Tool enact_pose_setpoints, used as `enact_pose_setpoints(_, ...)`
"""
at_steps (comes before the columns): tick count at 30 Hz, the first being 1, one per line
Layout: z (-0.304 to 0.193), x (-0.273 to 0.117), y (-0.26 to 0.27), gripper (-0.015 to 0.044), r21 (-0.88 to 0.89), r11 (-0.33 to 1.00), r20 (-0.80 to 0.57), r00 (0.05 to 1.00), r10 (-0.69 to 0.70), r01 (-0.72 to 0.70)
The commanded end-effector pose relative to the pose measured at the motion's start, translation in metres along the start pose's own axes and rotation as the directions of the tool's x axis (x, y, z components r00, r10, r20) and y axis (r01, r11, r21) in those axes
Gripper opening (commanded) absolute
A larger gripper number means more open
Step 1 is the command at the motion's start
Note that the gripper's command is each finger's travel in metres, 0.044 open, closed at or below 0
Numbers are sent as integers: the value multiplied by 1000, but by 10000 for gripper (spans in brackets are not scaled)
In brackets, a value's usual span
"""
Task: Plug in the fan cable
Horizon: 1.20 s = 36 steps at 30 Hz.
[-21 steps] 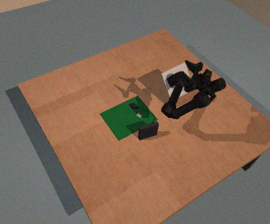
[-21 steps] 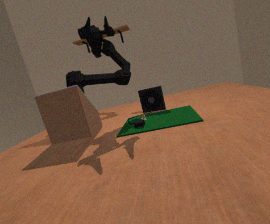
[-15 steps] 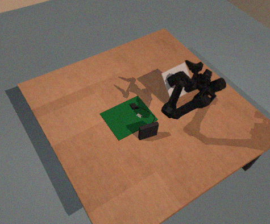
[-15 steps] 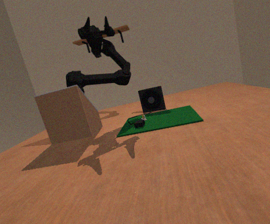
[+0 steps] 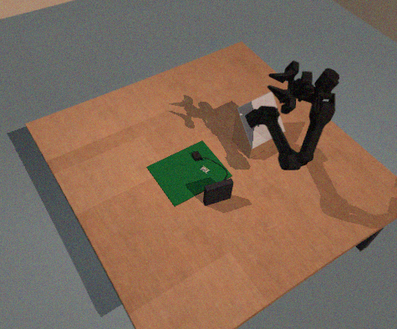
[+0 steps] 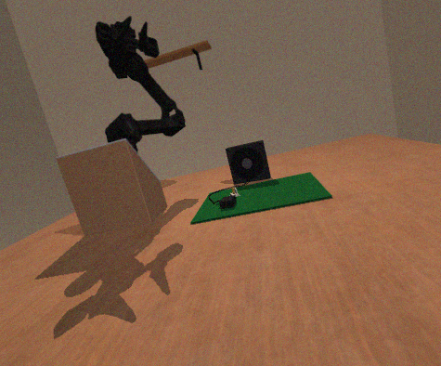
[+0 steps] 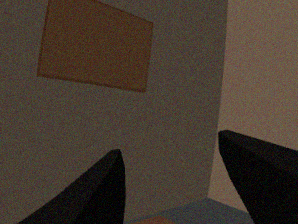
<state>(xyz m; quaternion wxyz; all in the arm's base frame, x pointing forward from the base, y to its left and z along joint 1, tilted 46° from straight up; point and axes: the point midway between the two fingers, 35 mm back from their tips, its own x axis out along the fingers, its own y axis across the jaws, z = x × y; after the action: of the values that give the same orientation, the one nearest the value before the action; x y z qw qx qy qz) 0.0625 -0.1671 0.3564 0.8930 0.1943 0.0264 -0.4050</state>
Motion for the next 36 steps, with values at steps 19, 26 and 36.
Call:
enact_pose_setpoints(19, -177, 167, 23, 210, -241, 651, -711, 588, 386, -720)
enact_pose_setpoints(26, -265, 183, 60, 210, -240, 328, -872, 351, 340, -914)
enact_pose_setpoints(36, -420, 143, 103, 210, -6, -342, -998, -14, 56, -940)
